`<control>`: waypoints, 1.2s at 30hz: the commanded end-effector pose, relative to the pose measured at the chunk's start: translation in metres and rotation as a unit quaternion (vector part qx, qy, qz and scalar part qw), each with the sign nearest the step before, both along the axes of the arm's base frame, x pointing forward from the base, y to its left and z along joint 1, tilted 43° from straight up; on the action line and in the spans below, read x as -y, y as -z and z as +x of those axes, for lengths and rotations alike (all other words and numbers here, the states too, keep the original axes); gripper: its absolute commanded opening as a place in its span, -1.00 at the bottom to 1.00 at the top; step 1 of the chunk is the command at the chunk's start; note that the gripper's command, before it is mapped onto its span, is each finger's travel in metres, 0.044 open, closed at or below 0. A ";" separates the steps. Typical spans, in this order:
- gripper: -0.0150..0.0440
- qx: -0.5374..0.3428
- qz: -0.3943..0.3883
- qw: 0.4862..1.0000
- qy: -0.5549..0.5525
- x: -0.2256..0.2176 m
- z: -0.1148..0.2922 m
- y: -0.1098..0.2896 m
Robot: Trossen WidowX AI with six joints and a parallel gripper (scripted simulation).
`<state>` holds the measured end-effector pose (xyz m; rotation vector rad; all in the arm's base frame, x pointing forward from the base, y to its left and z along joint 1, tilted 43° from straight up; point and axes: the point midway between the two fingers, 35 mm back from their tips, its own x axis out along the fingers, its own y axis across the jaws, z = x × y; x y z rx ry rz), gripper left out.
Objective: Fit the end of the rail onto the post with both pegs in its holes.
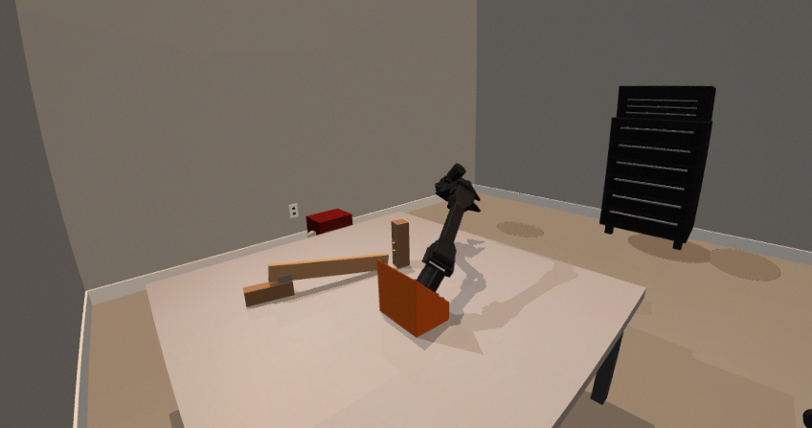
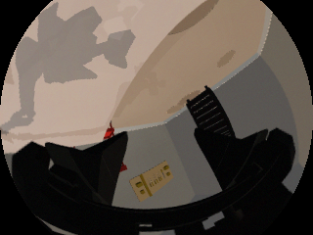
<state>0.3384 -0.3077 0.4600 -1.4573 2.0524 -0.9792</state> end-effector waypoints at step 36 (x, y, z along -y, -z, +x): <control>1.00 -0.190 0.354 0.803 -0.439 -0.339 0.116 0.387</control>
